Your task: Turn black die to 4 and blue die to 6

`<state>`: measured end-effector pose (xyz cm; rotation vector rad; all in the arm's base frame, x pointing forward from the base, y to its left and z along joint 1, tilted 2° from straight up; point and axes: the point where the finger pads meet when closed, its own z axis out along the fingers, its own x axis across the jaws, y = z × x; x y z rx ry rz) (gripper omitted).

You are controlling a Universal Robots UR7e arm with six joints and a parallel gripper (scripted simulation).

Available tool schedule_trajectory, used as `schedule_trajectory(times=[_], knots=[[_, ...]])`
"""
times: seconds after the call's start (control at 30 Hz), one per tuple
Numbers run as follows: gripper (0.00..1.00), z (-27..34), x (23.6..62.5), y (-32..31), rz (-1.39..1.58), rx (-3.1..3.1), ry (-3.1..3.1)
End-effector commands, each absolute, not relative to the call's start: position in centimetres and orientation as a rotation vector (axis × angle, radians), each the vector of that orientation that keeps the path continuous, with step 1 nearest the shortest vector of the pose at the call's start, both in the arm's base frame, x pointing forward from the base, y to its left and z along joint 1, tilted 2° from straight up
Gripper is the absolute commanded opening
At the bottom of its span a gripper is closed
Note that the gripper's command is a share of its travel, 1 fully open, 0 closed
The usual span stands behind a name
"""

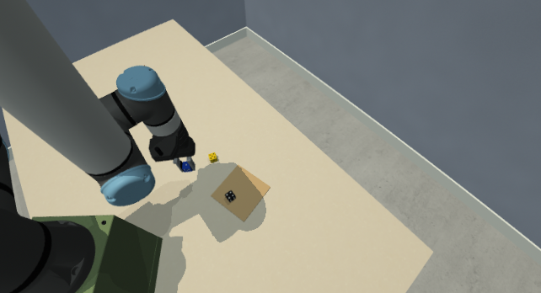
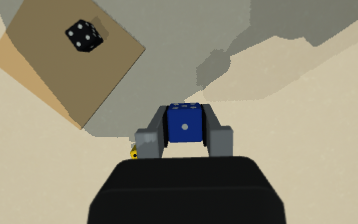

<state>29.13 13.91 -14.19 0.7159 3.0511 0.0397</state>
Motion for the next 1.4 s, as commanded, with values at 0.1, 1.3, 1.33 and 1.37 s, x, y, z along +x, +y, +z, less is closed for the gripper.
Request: schedule_trajectory(times=[0.1,1.3,1.33,1.37], knots=[[0.49,-14.57,29.23,14.3,0.038,0.357,3.109],[0.49,-14.9,29.23,14.38,0.447,0.154,3.081],[0.49,-14.94,29.21,14.35,0.484,0.152,3.076],[0.49,-14.99,29.17,14.33,0.523,0.151,3.071]])
